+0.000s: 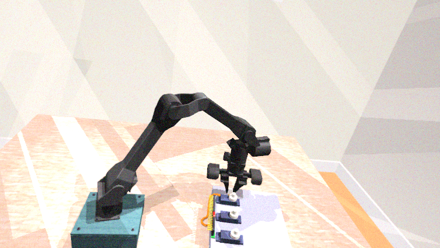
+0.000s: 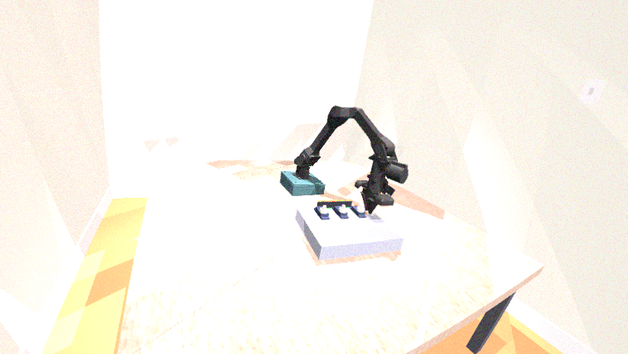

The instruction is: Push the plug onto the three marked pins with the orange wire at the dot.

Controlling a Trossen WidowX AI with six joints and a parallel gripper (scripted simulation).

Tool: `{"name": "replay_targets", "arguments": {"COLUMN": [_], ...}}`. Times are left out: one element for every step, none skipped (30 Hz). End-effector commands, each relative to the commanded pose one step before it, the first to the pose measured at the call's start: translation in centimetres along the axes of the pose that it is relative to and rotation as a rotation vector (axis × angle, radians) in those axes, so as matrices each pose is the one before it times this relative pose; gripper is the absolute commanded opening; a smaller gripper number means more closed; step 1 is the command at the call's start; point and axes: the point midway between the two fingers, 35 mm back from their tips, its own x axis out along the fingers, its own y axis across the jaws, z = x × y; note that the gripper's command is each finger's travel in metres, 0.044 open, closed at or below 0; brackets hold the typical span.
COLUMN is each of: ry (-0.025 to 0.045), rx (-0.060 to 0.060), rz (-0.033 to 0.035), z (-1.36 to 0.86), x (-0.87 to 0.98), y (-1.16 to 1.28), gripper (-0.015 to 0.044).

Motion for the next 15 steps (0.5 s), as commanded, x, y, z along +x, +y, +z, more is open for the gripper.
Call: {"name": "replay_targets", "arguments": {"ry": [-0.00355, 0.0, 0.0, 0.00001, 0.00001, 0.00001, 0.00002, 0.00002, 0.00003, 0.00003, 0.00004, 0.00003, 0.00002, 0.00001, 0.00007], "rx": [-0.004, 0.0, 0.0, 0.0, 0.0, 0.0, 0.0, 0.0, 0.0, 0.0, 0.0, 0.0, 0.0, 0.0, 0.0057], "rz": [0.00375, -0.00002, -0.00003, -0.00004, -0.00004, -0.00004, -0.00003, -0.00002, -0.00001, 0.0, 0.00001, 0.00002, 0.00001, 0.00001, 0.00003], "z": [0.044, 0.006, 0.009, 0.01, 0.009, 0.007, 0.004, 0.001, -0.004, -0.008, -0.012, -0.013, -0.009, -0.003, -0.061], "x": [0.027, -0.196, -0.294, -0.401, -0.458, -0.518, -0.569, -0.598, -0.609, -0.614, -0.613, -0.485, -0.295, -0.099, -0.017], "y": [0.082, -0.017, -0.023, -0.027, -0.025, -0.02, -0.013, -0.003, 0.009, 0.02, 0.032, 0.034, 0.024, 0.009, 0.035], "gripper": [0.0035, 0.0009, 0.0, 0.0, 0.0, 0.0, 0.0, 0.0, 0.0, 0.0, 0.0, 0.0, 0.0, 0.0, 0.0]}}
